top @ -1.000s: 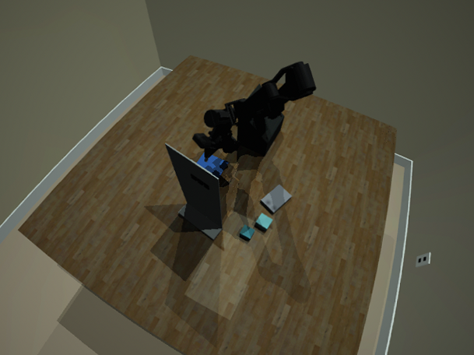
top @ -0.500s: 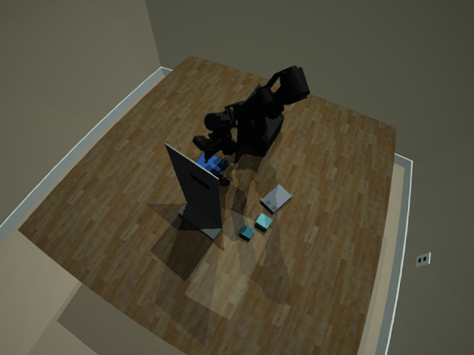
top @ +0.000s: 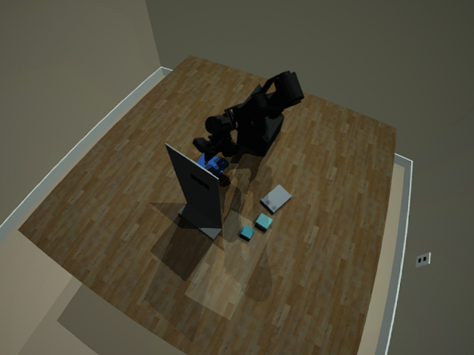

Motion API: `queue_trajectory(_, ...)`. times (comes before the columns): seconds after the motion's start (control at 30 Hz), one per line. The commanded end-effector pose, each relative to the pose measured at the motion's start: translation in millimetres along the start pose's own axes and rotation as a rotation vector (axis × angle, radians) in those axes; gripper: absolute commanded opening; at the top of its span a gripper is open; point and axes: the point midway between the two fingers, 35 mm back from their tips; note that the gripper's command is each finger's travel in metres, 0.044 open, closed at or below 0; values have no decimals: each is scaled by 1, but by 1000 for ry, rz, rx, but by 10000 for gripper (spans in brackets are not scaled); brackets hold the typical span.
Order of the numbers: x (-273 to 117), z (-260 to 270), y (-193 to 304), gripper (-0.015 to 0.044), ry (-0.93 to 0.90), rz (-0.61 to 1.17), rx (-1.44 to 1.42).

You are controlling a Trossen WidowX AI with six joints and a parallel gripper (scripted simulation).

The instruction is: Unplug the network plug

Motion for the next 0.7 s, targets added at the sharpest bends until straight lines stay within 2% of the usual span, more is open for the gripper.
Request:
queue_trajectory(0.0, 3, 2, 1, 0, -1, 5, 3)
queue_trajectory(0.67, 14, 11, 3, 0, -1, 4, 4)
Point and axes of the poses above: the point midway between the two fingers, 35 mm back from their tips, its own x axis out along the fingers, its own z axis across the jaws, y = z × x, and after that the axes turned 14 degrees about x, right-handed
